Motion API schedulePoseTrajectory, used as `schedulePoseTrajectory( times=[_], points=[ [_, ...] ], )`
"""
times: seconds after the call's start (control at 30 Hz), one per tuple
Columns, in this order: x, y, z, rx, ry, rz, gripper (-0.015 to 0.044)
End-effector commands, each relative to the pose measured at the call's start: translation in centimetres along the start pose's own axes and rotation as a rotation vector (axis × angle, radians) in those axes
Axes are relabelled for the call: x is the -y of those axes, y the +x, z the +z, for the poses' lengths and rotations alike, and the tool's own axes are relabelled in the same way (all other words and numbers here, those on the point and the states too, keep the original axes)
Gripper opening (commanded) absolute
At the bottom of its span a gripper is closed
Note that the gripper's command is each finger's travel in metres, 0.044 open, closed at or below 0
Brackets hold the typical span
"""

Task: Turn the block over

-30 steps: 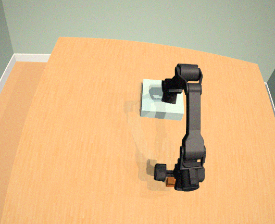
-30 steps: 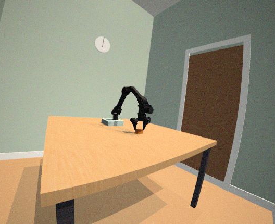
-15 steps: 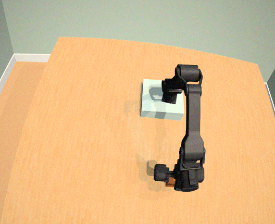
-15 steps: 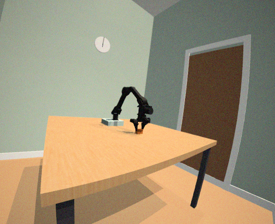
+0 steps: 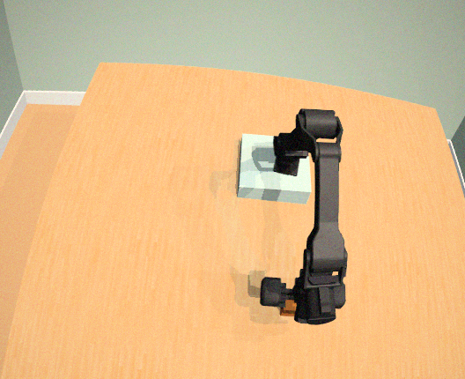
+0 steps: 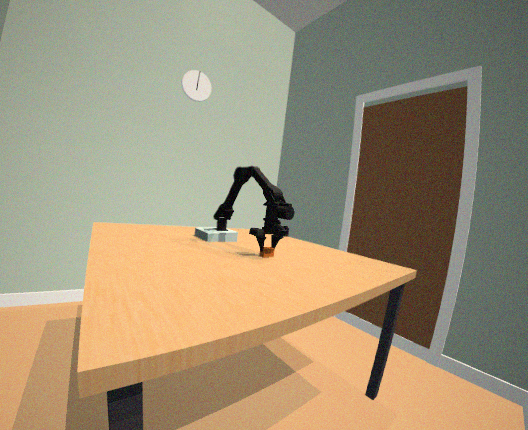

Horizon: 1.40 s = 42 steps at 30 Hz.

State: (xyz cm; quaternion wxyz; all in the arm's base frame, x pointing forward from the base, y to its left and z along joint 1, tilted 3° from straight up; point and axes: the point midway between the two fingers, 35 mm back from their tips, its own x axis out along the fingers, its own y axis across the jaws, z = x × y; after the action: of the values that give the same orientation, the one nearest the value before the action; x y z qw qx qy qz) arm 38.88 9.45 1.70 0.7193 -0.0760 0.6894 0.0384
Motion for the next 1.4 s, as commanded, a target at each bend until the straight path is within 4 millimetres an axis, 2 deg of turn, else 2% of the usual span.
schedulePoseTrajectory(
  times=[0.0,0.07,0.33,0.87,1.37],
  points=[
    [0.0,-1.7,0.1,0.003,-0.007,0.001,0.0037],
    [0.0,-2.7,0.0,0.003,-0.007,0.001,0.0000],
    [0.0,-2.7,0.1,0.024,-0.007,0.001,0.0000],
    [-0.1,-1.7,0.5,0.251,-0.011,0.002,0.0000],
    [-0.1,-1.5,0.0,0.463,-0.009,0.002,0.0000]
  ],
)
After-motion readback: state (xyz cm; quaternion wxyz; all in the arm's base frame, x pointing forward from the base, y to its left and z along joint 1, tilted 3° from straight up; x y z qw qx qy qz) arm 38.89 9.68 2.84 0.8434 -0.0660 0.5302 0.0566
